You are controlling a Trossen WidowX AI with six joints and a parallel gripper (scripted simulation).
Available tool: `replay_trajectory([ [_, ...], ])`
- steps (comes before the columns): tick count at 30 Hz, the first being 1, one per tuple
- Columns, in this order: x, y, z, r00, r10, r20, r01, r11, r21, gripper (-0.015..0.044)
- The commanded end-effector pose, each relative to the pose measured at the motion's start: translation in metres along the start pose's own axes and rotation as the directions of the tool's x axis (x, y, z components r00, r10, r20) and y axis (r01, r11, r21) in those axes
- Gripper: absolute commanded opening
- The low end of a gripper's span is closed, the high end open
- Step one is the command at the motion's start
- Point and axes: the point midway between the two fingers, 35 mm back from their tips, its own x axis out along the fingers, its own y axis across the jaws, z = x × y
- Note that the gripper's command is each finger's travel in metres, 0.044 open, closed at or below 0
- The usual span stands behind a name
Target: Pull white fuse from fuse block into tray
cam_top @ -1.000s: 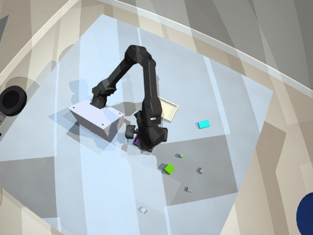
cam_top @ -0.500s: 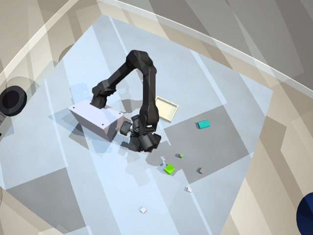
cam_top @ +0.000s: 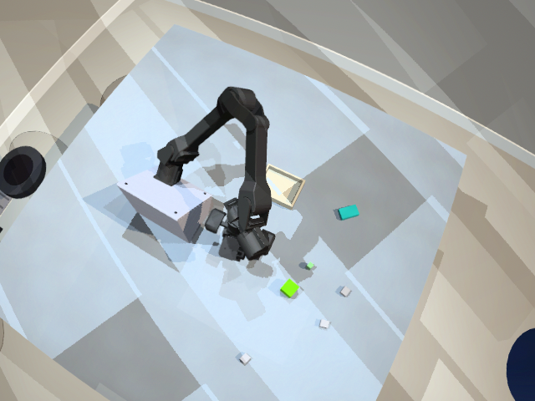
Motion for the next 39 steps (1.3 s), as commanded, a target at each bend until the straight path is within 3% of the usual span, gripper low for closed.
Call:
replay_trajectory([
  [1,0.005,-0.001,-0.001,1.0,0.001,-0.006,-0.001,1.0,0.007,0.0063],
  [39,0.027,-0.002,-0.001,1.0,0.001,-0.007,-0.001,1.0,0.007,0.0063],
])
